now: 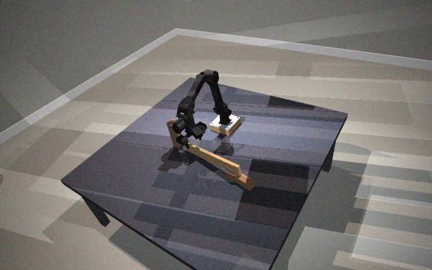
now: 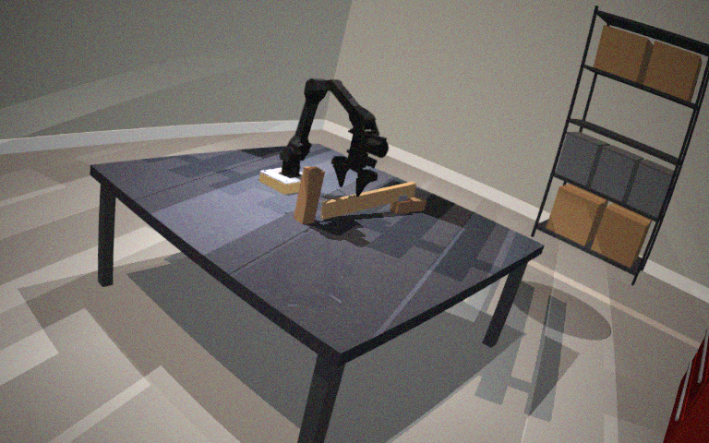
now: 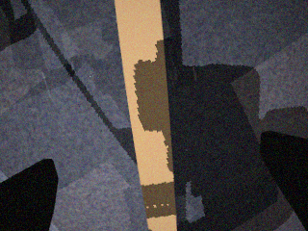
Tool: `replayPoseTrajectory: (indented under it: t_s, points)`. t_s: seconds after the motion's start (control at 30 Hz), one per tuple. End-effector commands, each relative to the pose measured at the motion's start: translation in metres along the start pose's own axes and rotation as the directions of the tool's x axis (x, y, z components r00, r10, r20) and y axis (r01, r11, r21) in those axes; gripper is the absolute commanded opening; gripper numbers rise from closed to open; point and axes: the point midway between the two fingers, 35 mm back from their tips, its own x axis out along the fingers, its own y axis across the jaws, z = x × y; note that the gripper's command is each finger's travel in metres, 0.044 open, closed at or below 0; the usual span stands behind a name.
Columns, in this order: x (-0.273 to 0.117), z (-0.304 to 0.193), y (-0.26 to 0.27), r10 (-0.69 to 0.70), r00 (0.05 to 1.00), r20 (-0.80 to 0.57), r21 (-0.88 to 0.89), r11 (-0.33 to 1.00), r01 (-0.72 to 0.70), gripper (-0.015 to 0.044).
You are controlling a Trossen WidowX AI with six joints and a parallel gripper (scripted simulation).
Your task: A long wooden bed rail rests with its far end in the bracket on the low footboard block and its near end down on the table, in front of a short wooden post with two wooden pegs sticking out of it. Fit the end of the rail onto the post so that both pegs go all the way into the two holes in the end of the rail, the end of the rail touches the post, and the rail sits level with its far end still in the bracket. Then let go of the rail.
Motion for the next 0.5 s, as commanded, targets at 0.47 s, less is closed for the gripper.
replayPoseTrajectory:
  t_s: [0.47]
  points:
    - [0.023, -0.003, 0.0, 0.014, 1.0, -0.01, -0.017, 1.0, -0.015, 0.044]
